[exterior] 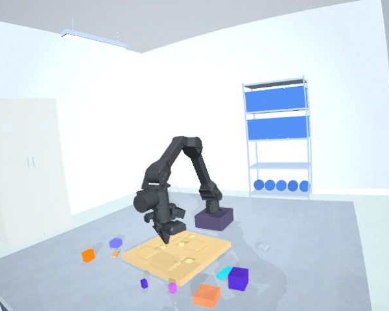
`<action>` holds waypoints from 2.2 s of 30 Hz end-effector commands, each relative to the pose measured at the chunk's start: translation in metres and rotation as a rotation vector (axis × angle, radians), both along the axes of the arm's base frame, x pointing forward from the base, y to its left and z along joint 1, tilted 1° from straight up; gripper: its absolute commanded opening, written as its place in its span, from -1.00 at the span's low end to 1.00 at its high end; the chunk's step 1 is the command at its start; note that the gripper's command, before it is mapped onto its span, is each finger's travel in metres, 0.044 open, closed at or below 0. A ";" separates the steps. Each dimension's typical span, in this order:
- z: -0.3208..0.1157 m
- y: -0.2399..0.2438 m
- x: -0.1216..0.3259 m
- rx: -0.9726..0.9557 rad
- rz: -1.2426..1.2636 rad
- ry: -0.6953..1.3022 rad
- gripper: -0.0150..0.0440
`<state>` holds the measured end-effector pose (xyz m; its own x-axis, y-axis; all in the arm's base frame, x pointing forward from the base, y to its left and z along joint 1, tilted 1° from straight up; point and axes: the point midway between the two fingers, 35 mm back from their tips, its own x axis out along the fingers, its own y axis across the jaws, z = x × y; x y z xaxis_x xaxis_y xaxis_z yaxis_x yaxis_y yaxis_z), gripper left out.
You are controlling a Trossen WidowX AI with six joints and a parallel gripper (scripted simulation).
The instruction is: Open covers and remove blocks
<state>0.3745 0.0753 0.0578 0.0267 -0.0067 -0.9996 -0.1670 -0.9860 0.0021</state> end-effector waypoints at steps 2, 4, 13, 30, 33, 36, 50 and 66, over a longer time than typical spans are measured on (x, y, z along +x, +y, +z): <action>0.009 -0.007 -0.022 0.012 -0.374 -0.010 -0.49; 0.012 -0.010 -0.033 0.017 -0.558 -0.011 -0.49; 0.018 -0.021 -0.082 0.040 -1.322 -0.015 -0.49; 0.004 -0.040 -0.174 0.080 -2.721 -0.022 -0.49; 0.003 -0.040 -0.178 0.083 -2.803 -0.022 -0.49; 0.003 -0.040 -0.177 0.083 -2.803 -0.022 -0.49; -0.002 -0.037 -0.174 0.083 -2.803 -0.022 -0.49; -0.048 -0.039 -0.174 0.083 -2.803 -0.022 -0.49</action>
